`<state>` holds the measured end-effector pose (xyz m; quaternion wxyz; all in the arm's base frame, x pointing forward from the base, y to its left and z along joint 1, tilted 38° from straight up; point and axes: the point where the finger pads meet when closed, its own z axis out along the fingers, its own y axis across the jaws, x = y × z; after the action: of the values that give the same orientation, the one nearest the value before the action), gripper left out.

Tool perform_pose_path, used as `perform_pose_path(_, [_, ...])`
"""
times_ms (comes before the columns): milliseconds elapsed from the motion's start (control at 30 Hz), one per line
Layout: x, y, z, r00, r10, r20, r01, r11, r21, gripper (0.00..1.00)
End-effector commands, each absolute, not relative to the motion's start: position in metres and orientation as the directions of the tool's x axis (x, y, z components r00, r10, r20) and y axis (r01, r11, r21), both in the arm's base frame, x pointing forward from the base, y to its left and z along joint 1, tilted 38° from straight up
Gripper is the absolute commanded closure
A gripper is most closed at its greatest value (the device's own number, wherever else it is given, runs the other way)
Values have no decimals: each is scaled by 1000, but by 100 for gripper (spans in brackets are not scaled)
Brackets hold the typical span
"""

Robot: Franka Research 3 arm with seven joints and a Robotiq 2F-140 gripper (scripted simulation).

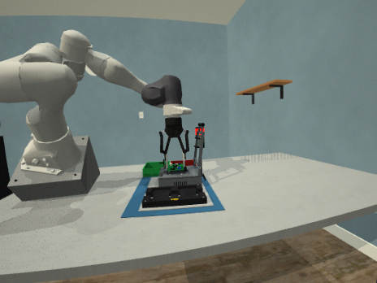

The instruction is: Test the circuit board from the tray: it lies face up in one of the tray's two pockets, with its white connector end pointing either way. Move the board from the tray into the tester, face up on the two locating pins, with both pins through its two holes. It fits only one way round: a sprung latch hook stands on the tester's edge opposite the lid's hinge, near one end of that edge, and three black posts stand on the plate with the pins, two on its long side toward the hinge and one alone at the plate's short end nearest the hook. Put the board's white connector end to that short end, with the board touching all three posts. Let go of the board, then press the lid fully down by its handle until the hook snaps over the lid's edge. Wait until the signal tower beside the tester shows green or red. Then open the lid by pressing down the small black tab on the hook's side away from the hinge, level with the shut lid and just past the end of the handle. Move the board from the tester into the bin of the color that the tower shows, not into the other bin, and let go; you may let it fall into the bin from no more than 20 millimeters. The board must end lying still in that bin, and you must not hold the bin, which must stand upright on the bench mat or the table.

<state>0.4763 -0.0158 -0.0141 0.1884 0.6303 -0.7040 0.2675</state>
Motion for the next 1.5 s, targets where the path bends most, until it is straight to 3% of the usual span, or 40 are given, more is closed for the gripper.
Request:
perform_pose_path(0, [475,-16,-13,-138,-786,603,-988,66,-139,54])
perform_pose_path(1467, [474,-9,-5,-138,-786,603,-988,66,-139,54])
